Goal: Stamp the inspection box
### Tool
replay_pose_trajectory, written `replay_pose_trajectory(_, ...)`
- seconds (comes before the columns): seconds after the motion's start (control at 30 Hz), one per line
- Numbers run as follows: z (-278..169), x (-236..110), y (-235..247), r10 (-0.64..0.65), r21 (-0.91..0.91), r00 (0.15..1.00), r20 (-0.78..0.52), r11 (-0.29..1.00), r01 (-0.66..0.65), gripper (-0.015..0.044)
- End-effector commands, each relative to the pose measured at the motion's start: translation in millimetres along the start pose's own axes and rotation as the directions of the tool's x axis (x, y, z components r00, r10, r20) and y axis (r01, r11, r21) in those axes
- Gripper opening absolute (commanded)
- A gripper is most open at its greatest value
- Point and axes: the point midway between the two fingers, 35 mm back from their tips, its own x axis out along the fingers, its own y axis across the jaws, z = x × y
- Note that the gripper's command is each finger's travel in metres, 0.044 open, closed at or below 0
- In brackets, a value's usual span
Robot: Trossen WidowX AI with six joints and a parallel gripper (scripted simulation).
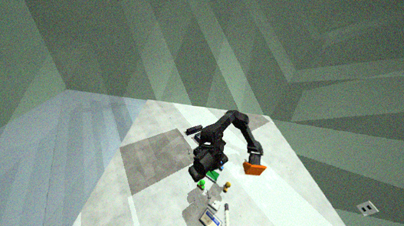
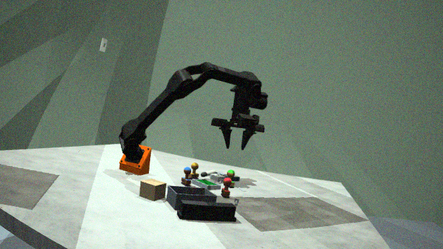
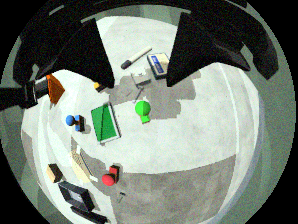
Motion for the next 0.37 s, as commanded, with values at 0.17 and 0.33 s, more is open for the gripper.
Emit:
replay_pose_trajectory(0.17, 0.0, -0.1, 0.1, 0.0, 0.0, 1.0, 0.0, 1.0, 0.0, 0.0266)
replay_pose_trajectory(0.33, 0.0, -0.1, 0.1, 0.0, 0.0, 1.0, 0.0, 1.0, 0.0, 0.0266)
